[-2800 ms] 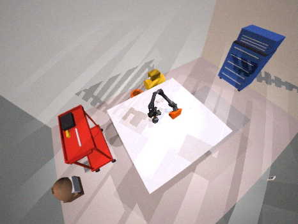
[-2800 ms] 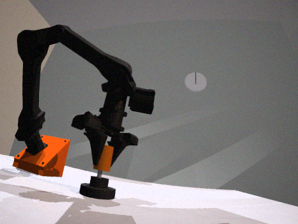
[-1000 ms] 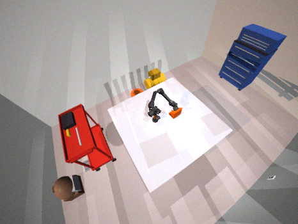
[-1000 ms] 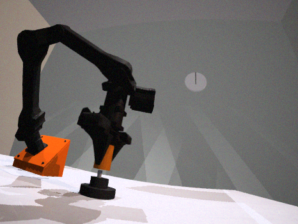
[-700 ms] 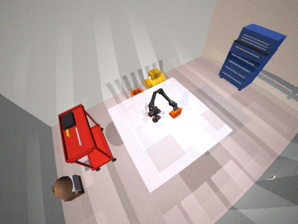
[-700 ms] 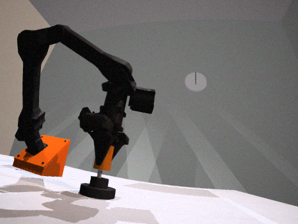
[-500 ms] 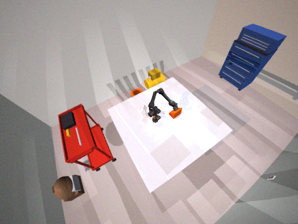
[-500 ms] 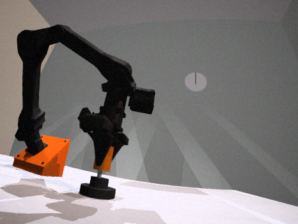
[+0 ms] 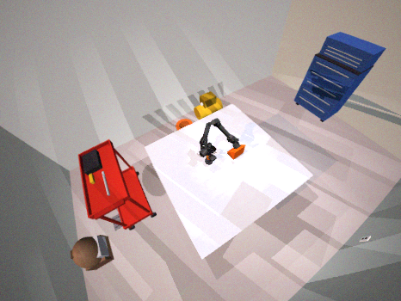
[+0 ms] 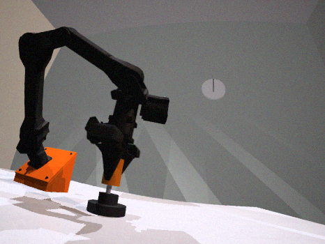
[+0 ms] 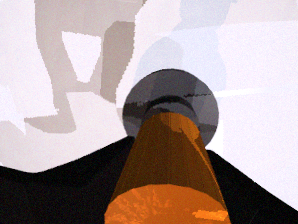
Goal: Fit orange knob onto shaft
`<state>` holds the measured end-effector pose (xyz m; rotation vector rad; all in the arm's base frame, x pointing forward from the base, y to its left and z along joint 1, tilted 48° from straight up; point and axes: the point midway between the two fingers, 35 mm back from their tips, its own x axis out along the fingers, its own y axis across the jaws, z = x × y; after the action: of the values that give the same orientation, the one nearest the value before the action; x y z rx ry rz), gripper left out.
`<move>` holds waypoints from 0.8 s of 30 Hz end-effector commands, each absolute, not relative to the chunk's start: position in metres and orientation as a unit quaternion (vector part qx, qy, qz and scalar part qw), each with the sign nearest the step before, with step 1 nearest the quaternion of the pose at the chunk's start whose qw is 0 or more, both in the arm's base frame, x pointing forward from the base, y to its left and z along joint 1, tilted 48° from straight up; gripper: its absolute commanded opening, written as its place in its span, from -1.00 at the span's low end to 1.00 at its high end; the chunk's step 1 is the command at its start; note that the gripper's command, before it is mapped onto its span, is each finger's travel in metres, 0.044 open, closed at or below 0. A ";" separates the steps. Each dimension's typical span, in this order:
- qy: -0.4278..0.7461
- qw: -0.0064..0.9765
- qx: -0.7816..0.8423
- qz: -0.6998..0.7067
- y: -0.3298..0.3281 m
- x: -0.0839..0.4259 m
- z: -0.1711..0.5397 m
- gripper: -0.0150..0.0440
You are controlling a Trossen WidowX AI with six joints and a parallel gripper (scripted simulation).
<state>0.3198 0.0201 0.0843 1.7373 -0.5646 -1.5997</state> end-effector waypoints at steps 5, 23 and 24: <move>-0.273 0.286 0.701 -0.593 0.022 0.321 0.087 -0.49; -0.568 -0.178 0.737 -0.321 0.021 0.321 0.083 -0.49; -0.577 -0.200 0.731 -0.304 0.021 0.321 0.083 -0.49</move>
<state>0.3199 0.0196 0.0837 2.4240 -1.6017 -1.3658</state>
